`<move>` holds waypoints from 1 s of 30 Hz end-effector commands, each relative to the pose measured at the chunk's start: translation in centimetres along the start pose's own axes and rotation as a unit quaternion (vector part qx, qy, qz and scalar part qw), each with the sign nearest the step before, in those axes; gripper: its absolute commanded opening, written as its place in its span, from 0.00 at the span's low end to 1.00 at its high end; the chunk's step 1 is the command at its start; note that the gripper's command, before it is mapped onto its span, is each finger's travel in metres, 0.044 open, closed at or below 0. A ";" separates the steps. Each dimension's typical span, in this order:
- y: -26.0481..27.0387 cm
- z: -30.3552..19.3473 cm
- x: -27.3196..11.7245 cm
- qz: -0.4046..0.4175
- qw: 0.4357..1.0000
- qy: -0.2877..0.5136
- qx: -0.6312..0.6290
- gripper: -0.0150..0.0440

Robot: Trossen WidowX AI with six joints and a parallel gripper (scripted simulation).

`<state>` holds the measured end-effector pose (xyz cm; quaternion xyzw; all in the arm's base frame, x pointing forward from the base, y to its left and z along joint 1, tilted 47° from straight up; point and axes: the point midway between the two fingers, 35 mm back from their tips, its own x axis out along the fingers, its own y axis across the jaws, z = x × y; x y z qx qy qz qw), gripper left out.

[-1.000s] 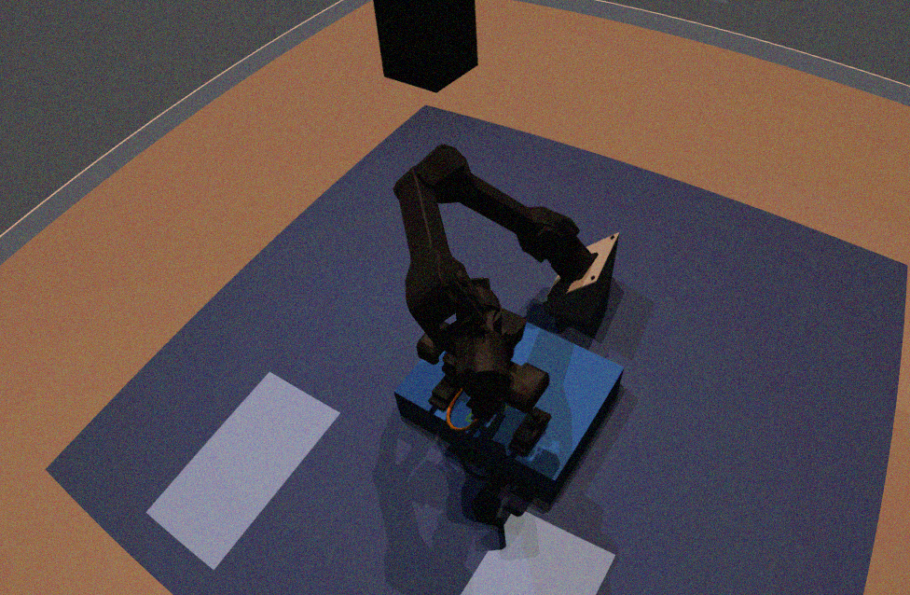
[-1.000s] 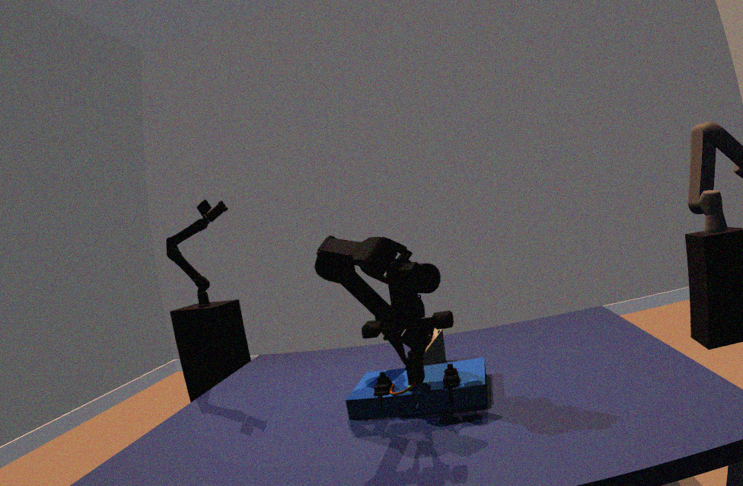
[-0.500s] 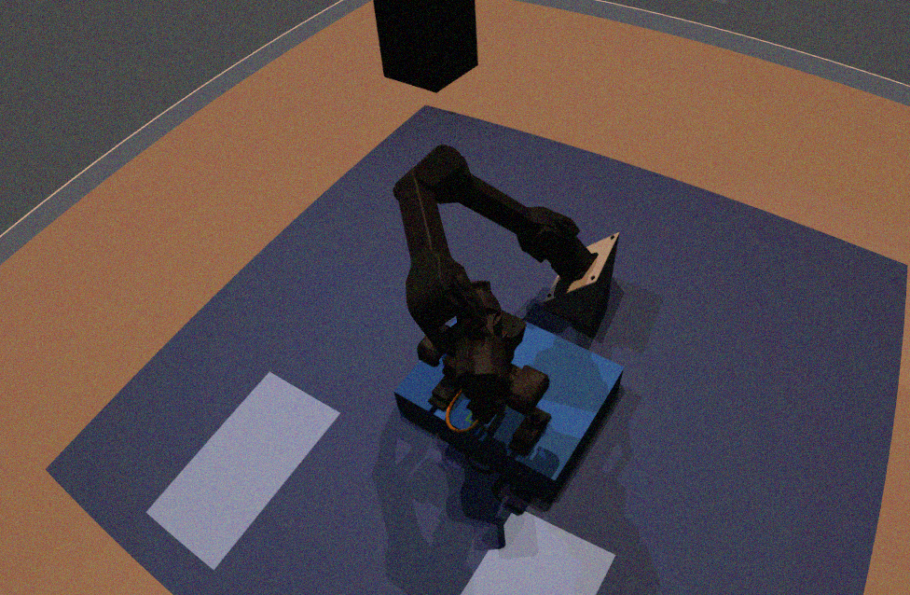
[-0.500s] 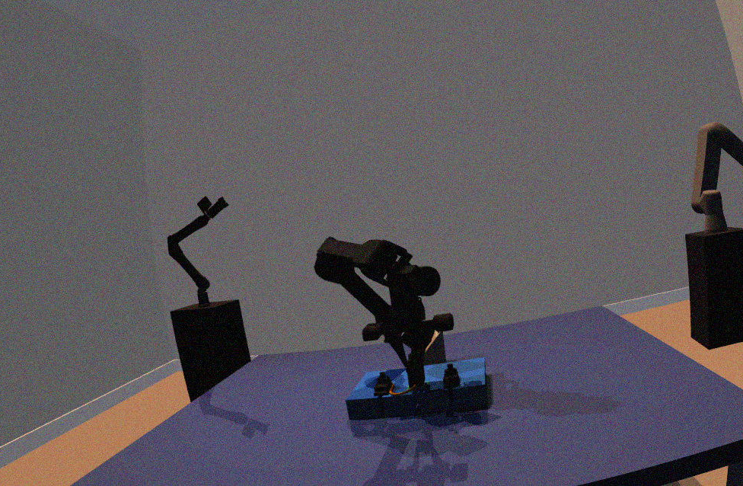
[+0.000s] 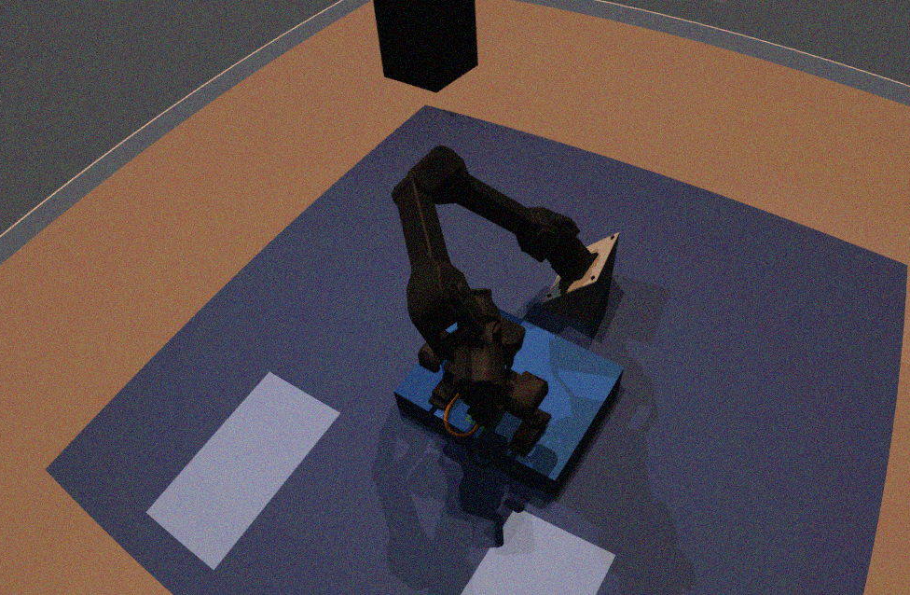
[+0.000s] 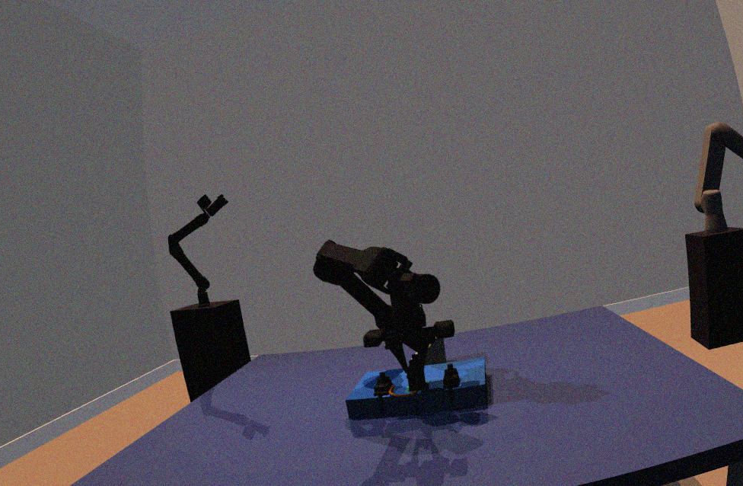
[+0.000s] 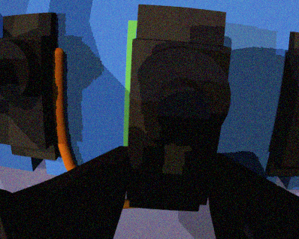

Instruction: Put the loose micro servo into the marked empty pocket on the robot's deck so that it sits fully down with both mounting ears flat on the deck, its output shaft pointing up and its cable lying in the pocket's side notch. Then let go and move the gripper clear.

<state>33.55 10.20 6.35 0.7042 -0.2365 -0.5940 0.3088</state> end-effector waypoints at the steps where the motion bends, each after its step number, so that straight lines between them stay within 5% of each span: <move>1: 0.1 0.0 0.4 0.000 1.000 0.001 -0.002 0.25; 30: 0.1 0.0 3.5 0.001 1.000 0.001 -0.001 0.25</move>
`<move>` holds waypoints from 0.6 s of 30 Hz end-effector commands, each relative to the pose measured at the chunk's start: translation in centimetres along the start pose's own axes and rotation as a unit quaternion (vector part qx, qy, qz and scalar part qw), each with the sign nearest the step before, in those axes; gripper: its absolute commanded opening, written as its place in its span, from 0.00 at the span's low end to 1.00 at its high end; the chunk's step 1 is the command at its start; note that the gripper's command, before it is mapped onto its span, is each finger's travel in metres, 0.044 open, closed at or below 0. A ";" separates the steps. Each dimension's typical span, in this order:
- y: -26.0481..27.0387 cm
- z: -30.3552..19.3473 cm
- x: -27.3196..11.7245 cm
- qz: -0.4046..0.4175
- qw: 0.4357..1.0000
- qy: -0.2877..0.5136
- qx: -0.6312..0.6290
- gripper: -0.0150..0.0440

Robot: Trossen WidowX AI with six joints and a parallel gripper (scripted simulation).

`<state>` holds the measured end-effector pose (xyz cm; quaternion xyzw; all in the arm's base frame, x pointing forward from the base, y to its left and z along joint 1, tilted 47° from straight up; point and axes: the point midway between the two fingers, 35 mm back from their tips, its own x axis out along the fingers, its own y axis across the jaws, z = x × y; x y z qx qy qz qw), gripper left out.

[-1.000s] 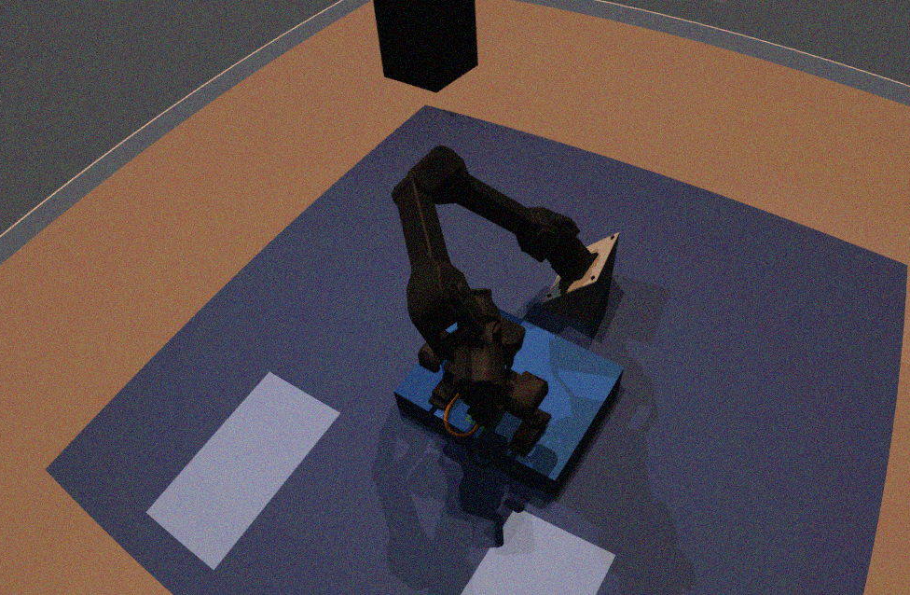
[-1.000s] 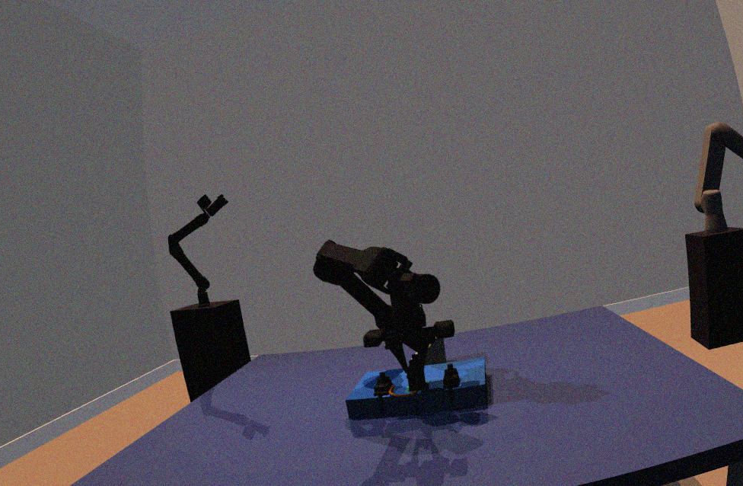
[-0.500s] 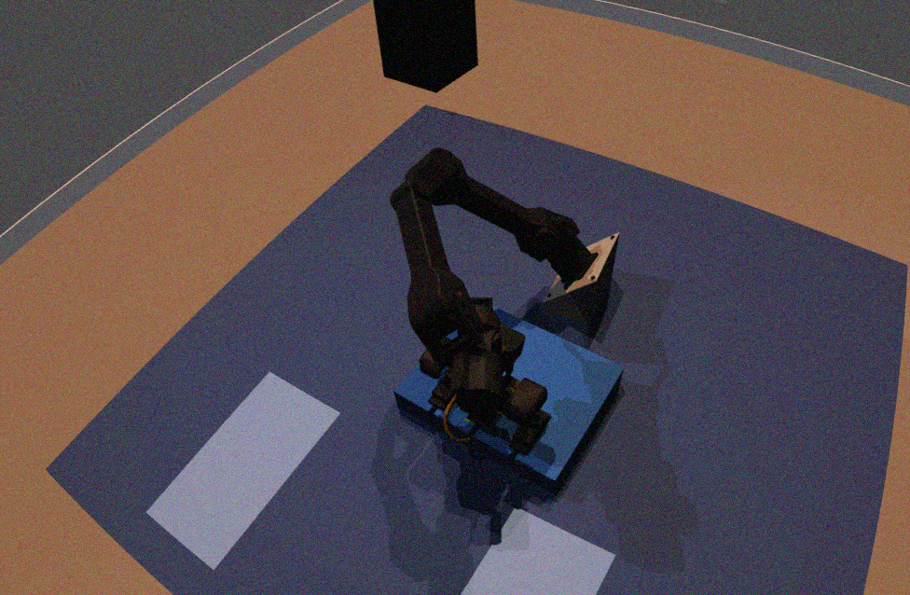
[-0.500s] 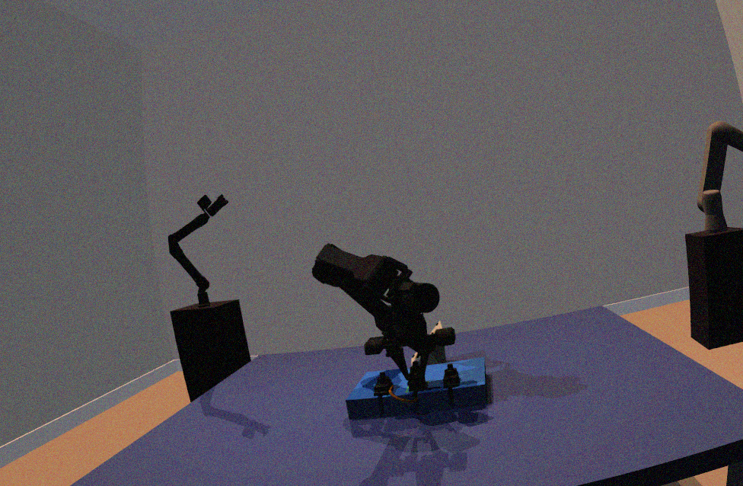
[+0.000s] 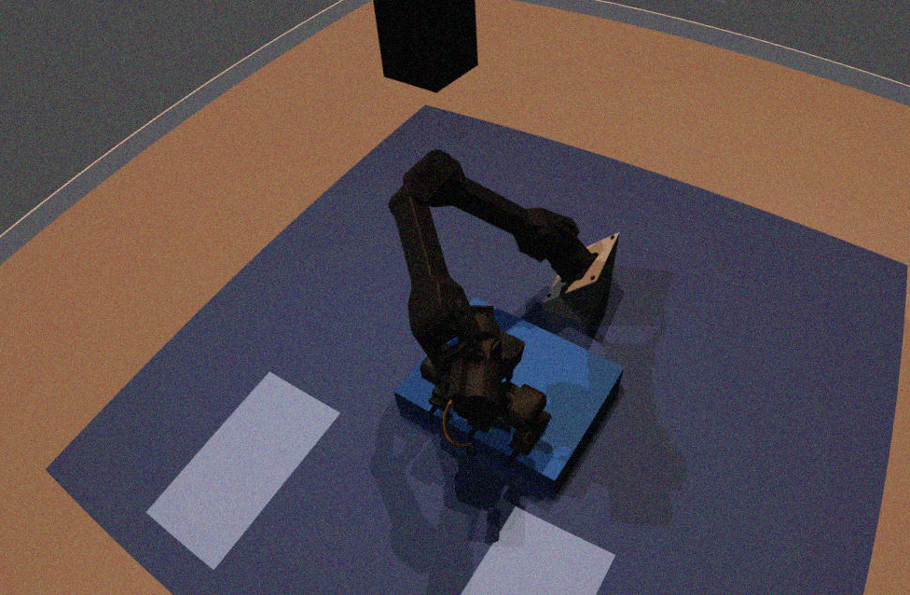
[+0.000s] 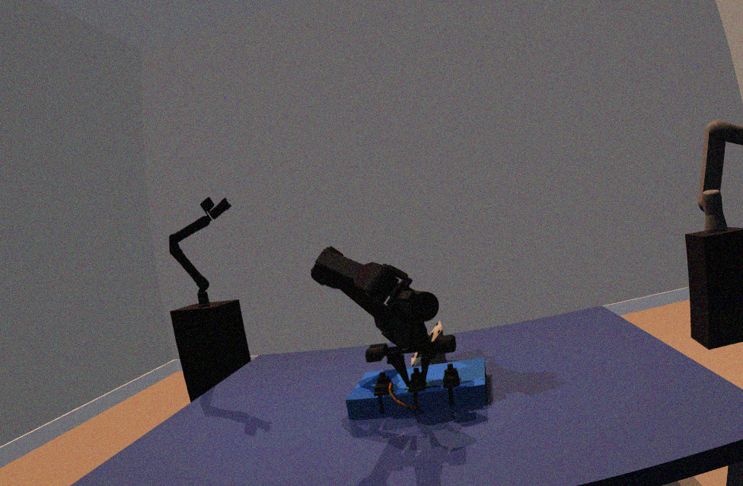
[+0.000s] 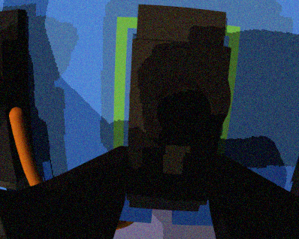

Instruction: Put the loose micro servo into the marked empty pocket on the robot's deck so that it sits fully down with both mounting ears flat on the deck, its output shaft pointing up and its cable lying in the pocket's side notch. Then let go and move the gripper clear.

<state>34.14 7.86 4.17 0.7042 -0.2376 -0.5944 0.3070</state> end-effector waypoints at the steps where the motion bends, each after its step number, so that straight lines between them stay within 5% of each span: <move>1: 0.0 0.0 0.1 0.001 1.000 0.002 -0.003 0.30; 7: -0.1 0.1 0.1 0.001 1.000 0.002 -0.003 0.57; 18: -0.1 0.3 -3.3 0.001 1.000 0.005 -0.008 0.62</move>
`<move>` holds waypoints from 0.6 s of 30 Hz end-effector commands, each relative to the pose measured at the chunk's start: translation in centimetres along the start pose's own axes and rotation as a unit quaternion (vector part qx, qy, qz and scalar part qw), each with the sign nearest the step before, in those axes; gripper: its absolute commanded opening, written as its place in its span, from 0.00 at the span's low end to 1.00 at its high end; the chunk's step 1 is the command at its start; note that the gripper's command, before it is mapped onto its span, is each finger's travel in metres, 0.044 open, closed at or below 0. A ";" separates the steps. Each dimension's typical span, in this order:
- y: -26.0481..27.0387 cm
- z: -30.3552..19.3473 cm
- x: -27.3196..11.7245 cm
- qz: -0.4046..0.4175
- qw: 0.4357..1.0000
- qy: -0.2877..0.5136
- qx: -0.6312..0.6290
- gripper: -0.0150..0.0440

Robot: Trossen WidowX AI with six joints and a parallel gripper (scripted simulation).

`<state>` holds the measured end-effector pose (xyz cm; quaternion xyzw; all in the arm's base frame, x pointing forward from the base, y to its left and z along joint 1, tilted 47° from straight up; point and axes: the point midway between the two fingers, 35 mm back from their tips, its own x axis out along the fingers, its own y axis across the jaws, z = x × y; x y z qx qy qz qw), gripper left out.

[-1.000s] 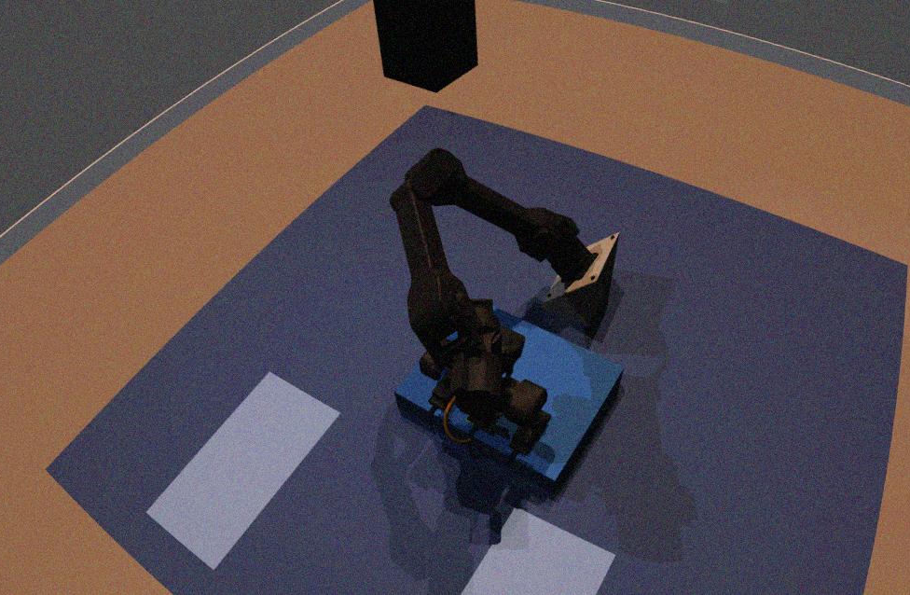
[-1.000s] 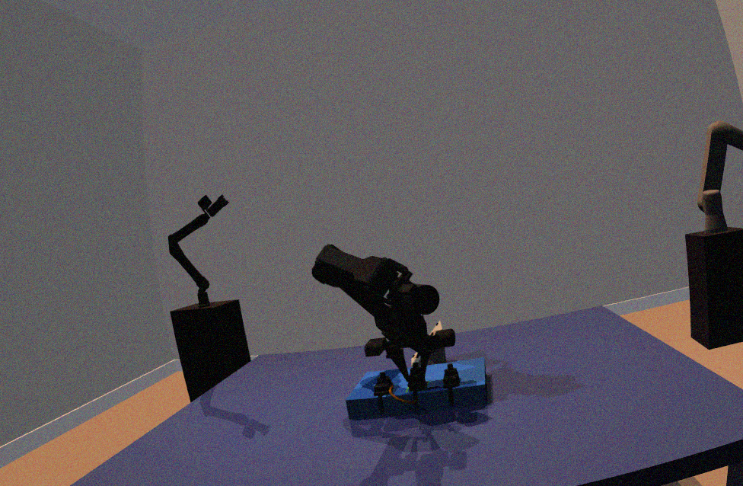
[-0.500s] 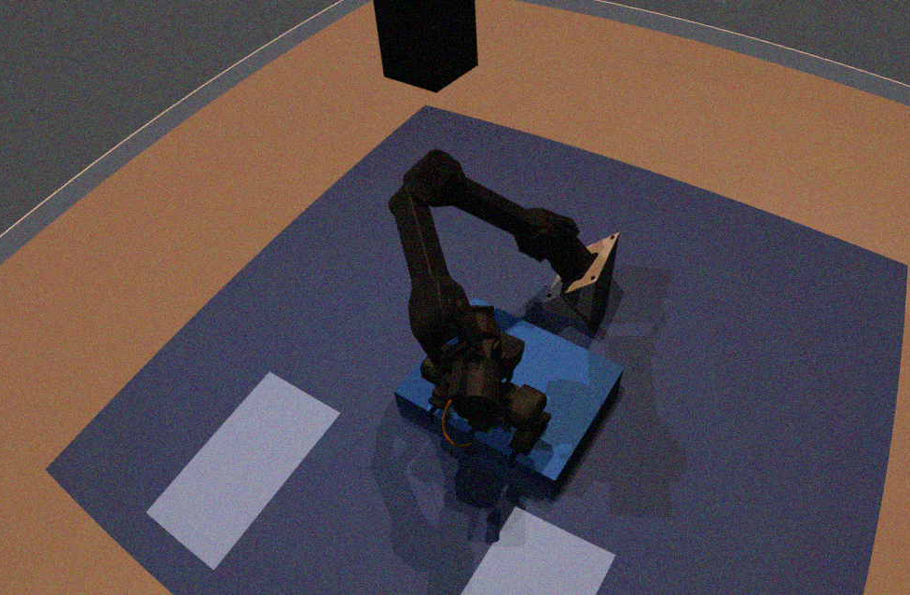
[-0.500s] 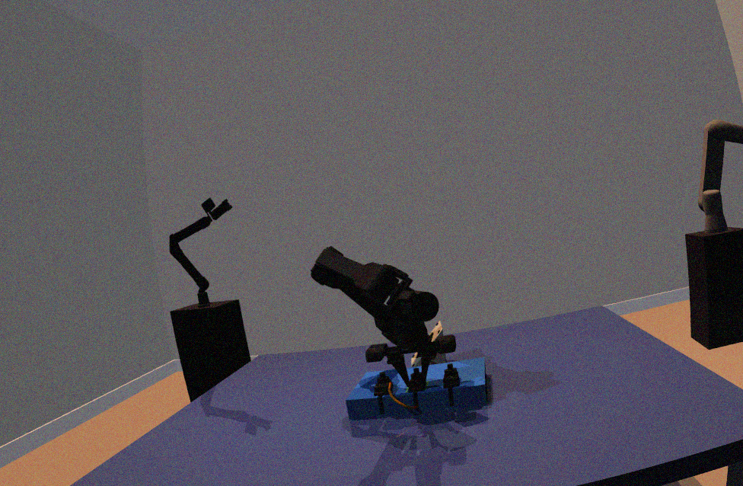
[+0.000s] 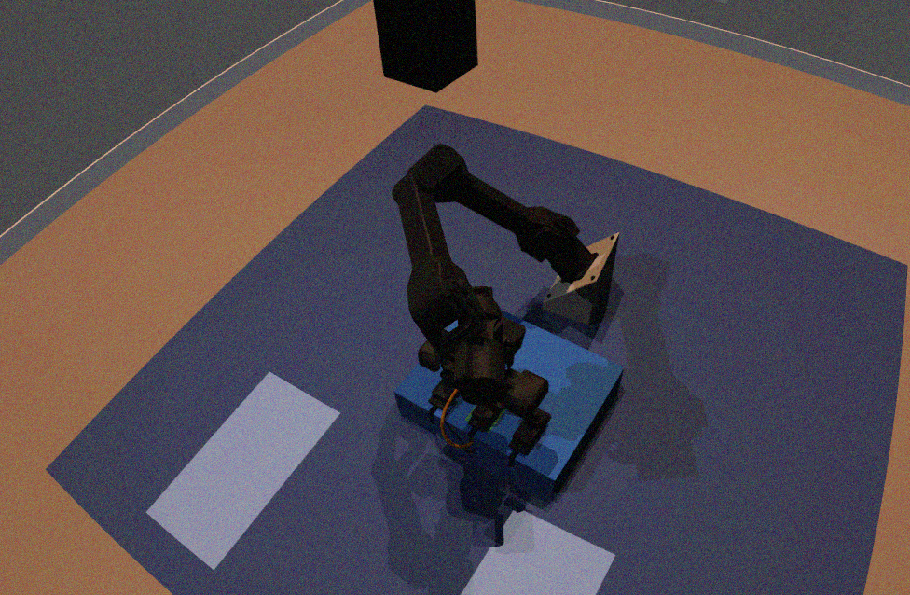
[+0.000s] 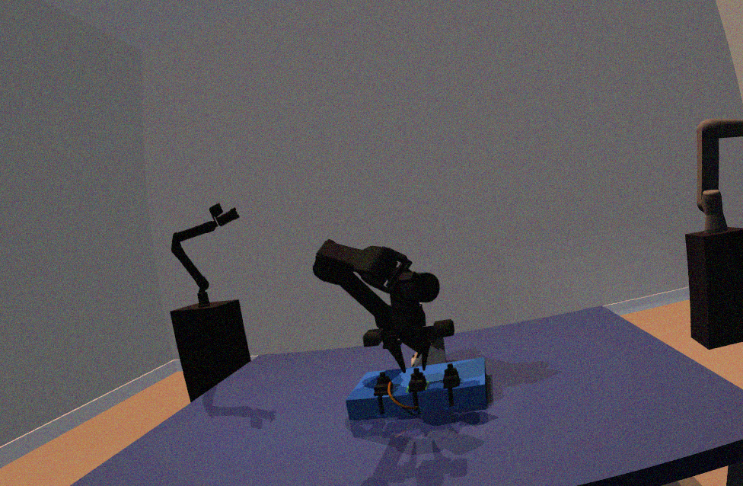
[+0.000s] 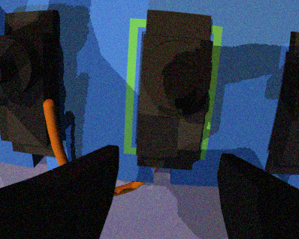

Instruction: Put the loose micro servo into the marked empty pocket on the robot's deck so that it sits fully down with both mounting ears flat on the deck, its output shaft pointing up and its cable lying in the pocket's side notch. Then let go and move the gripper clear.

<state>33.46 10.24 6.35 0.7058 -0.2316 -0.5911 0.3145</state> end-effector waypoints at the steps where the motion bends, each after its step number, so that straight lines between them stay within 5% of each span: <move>1: -0.1 0.7 -0.4 -0.001 1.000 -0.002 0.000 0.66; 9: -0.3 9.9 -6.2 -0.003 1.000 -0.008 0.002 1.00; 18: -0.3 10.8 -7.7 -0.010 1.000 0.001 -0.002 1.00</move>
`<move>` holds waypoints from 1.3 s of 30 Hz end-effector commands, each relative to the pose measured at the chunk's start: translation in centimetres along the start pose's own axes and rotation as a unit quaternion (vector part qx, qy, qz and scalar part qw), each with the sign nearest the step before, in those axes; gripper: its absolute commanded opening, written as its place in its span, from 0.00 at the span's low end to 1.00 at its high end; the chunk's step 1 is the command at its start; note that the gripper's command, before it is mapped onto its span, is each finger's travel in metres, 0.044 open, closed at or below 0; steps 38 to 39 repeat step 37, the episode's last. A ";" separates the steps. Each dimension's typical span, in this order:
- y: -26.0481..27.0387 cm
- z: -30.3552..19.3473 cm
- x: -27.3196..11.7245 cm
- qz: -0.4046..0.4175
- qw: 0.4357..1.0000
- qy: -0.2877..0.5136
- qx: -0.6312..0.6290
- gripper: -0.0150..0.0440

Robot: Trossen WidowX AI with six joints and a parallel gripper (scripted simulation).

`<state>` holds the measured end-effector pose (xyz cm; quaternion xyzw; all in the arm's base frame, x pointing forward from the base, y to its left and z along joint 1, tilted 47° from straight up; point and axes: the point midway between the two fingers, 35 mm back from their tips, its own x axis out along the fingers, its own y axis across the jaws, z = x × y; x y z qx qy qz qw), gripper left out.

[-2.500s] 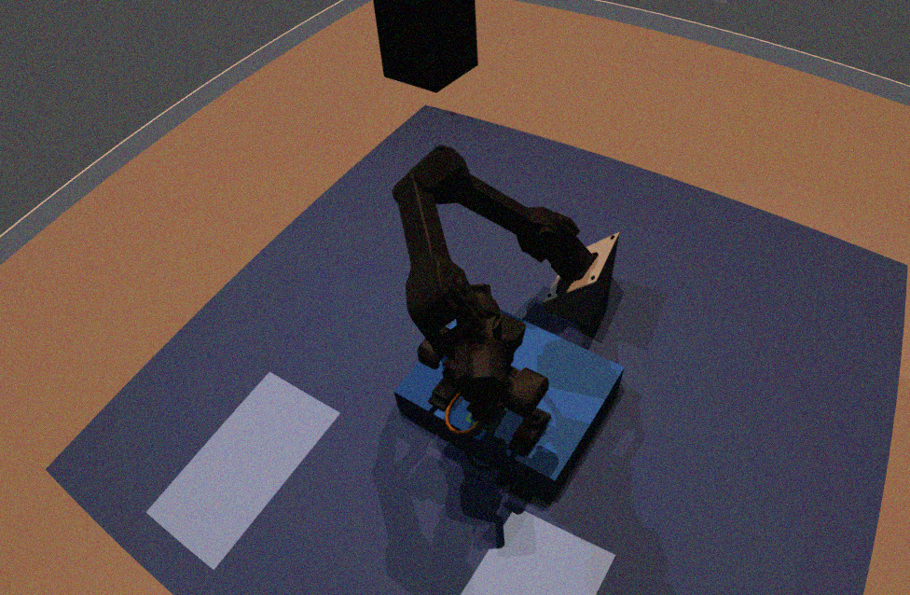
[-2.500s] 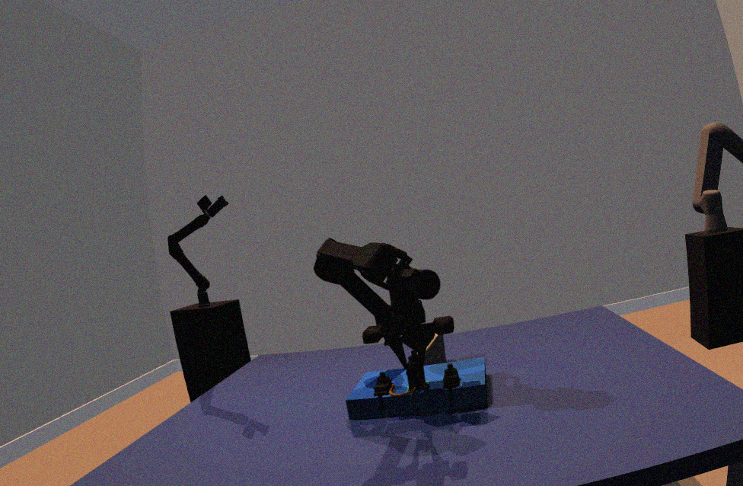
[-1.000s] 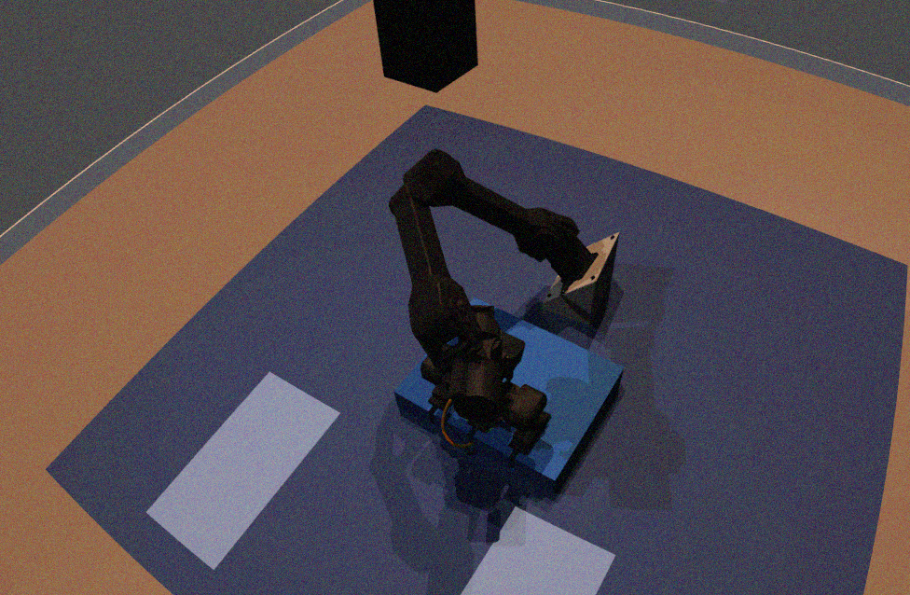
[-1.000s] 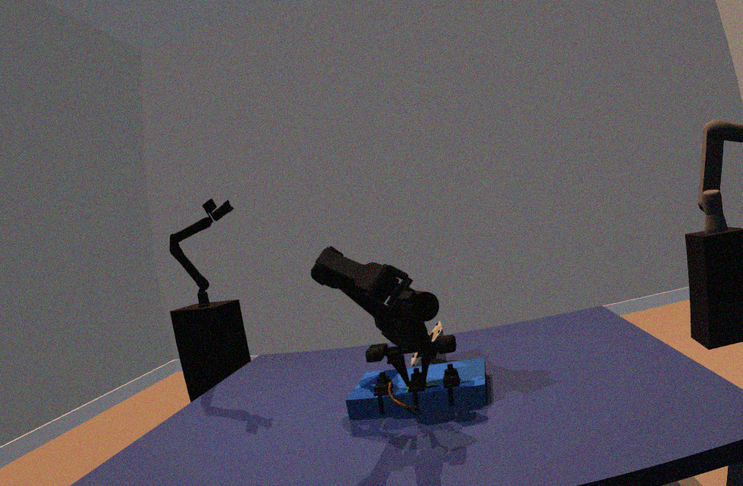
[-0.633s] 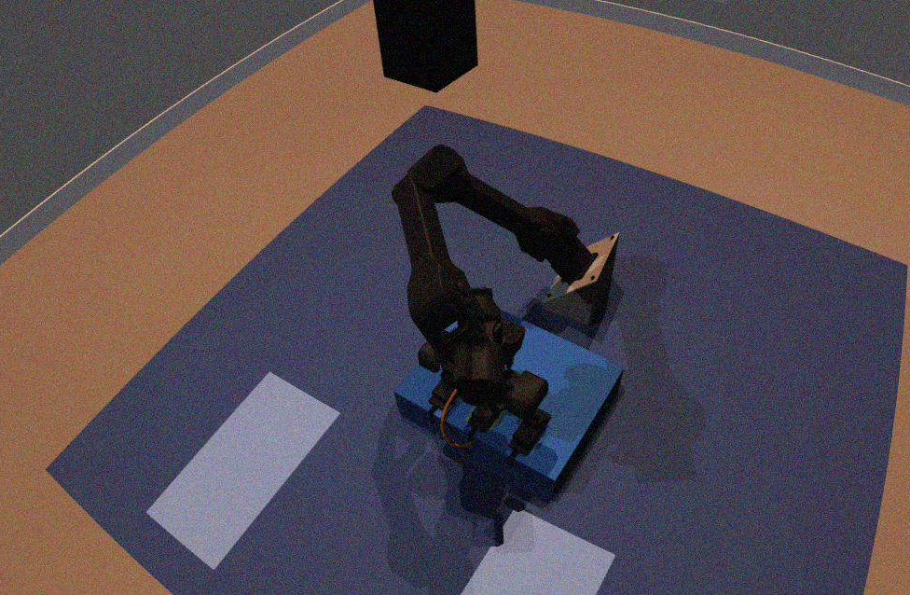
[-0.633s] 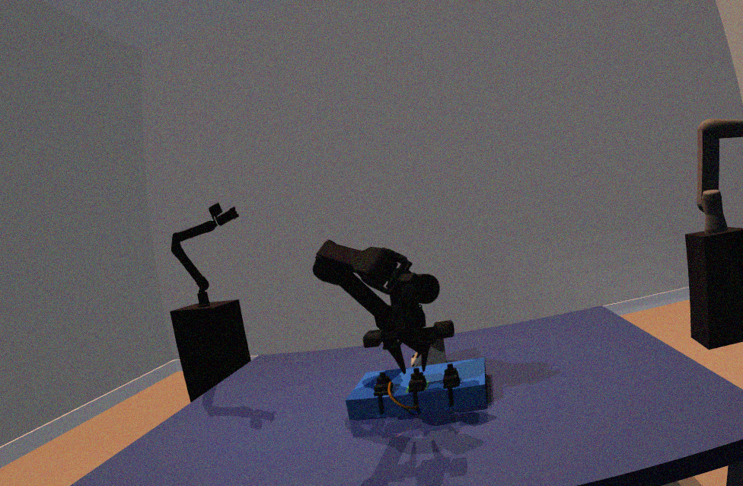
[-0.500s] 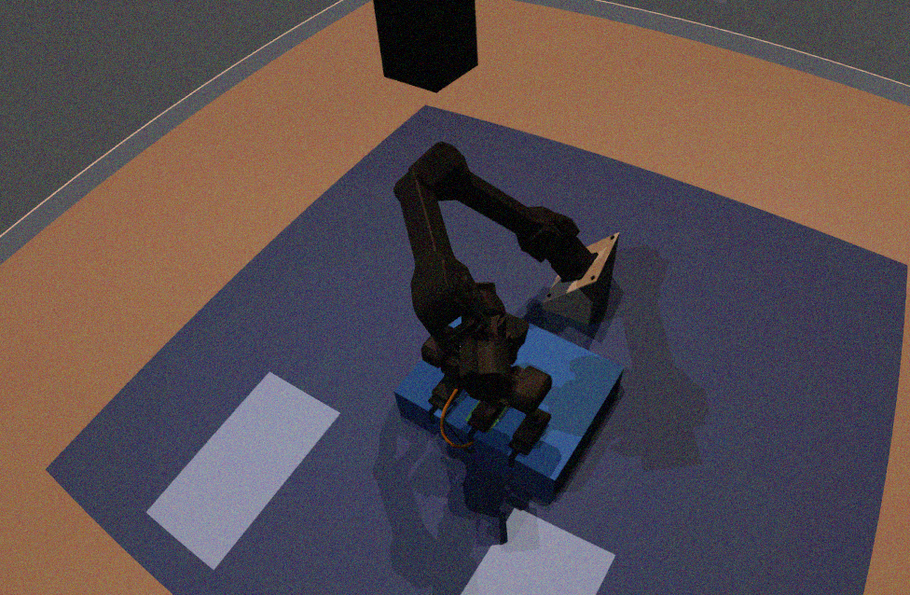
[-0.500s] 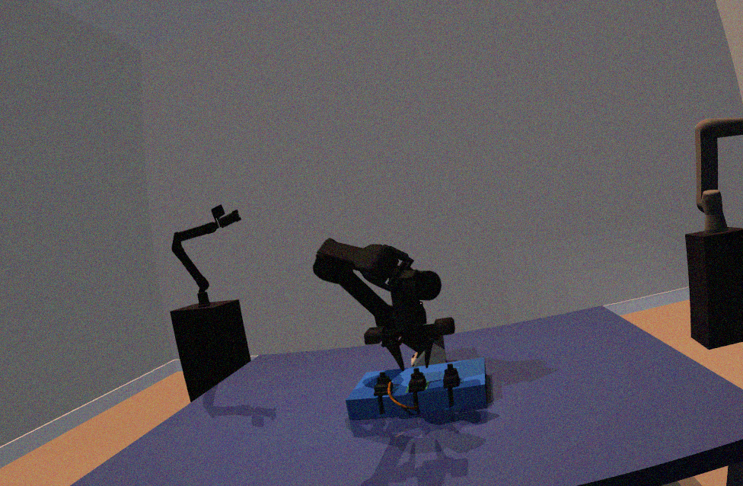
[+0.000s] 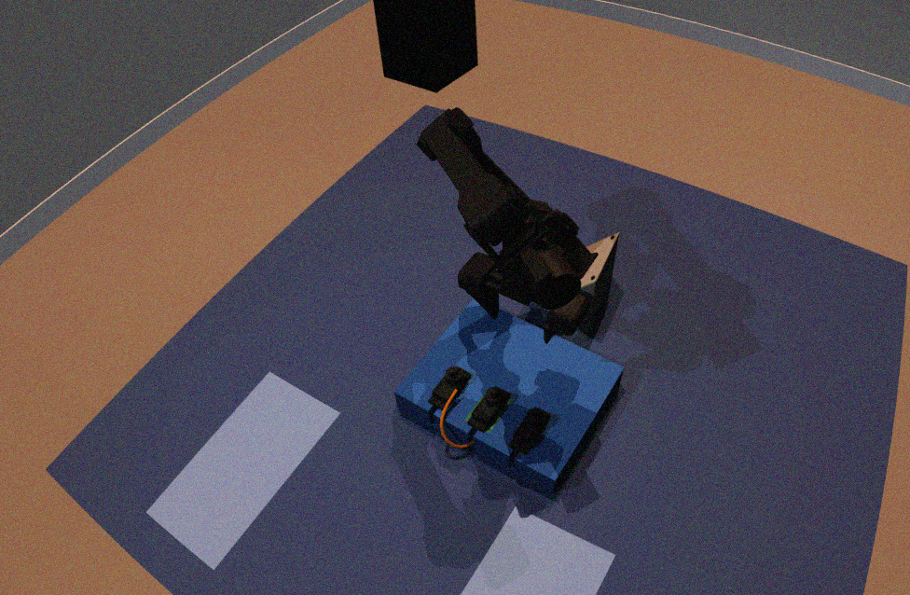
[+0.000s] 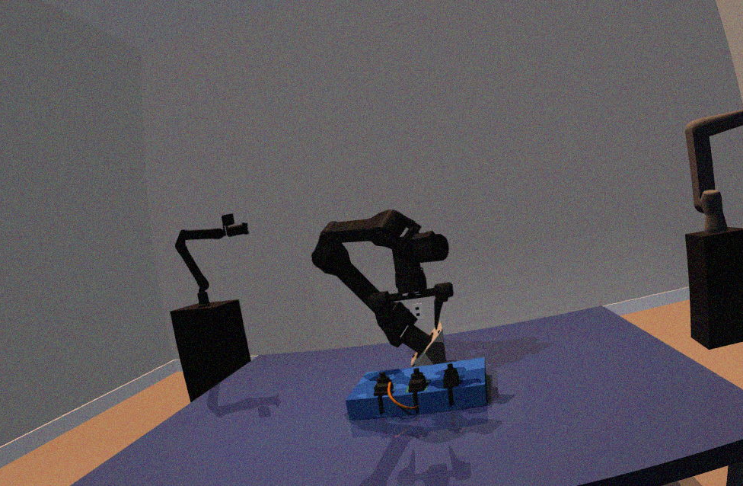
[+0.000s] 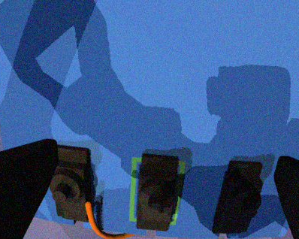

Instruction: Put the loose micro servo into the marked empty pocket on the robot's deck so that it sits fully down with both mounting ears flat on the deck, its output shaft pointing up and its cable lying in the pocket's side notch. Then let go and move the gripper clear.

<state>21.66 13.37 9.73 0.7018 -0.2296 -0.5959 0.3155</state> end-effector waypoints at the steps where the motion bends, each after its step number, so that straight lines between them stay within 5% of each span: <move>1: -0.1 0.1 -1.4 -0.014 1.000 0.011 -0.001 1.00; 6: -0.3 0.0 -4.0 -0.036 0.999 0.034 -0.013 1.00; 39: -0.3 0.0 -4.0 -0.036 0.999 0.034 -0.013 1.00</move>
